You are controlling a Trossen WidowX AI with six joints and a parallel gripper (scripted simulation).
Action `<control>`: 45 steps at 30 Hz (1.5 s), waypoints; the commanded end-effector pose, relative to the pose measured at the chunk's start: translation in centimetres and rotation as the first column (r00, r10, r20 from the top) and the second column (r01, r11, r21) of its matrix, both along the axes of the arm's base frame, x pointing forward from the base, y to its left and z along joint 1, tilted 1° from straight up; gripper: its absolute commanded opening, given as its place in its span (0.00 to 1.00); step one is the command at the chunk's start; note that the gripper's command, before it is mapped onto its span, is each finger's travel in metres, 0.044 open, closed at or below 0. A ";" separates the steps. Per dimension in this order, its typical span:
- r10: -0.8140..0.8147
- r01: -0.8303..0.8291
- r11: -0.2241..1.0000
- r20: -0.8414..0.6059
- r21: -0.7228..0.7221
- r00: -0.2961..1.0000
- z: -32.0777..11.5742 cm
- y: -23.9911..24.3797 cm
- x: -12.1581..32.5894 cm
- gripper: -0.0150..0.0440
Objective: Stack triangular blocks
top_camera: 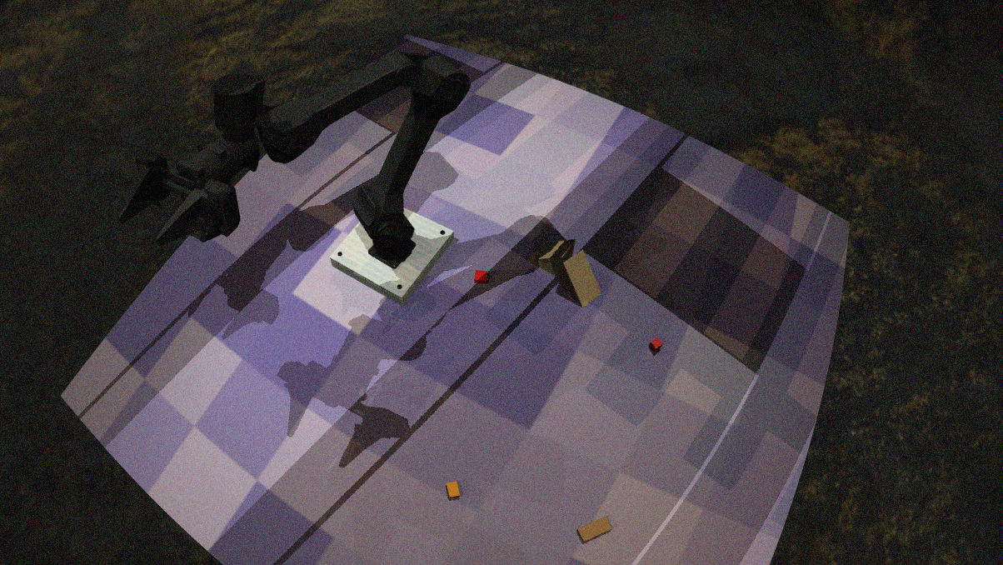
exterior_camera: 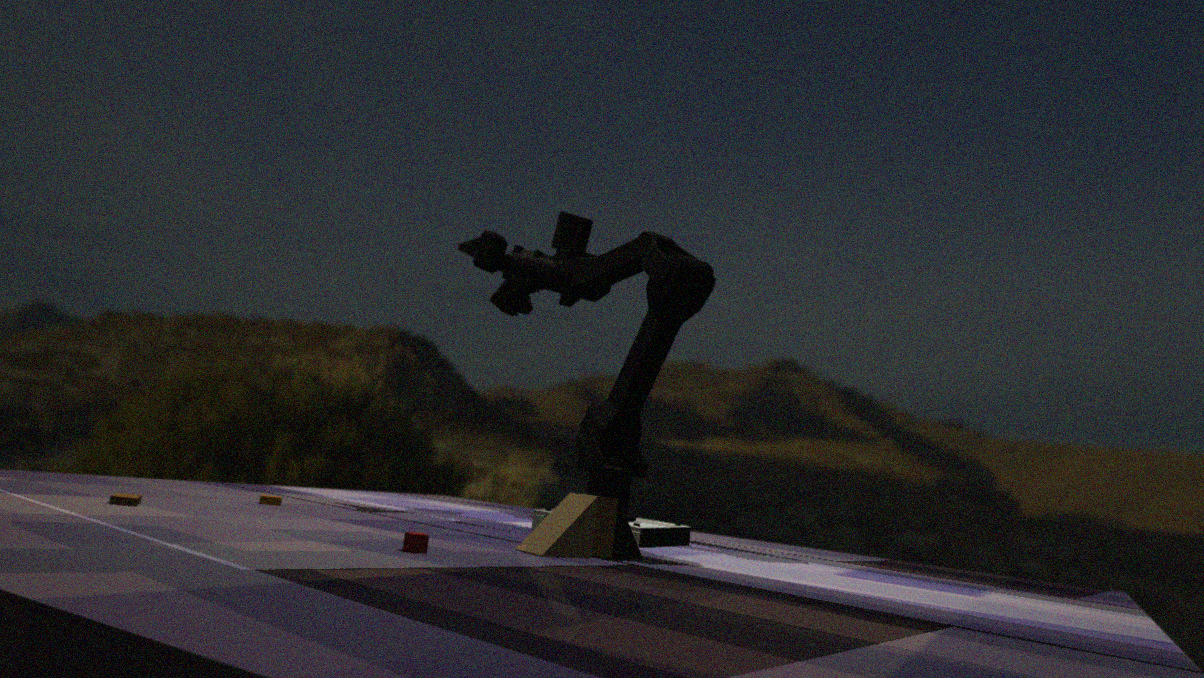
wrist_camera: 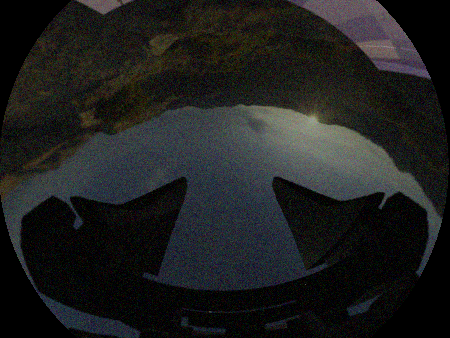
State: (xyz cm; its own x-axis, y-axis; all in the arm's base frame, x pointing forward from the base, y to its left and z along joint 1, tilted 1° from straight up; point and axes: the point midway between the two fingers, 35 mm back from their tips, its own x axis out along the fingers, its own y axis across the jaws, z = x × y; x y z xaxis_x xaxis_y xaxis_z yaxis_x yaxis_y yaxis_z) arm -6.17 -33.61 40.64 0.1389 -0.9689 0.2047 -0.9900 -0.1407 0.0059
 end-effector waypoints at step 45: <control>-0.319 -0.405 -0.349 0.299 0.845 0.899 -25.9 32.5 45.4 0.25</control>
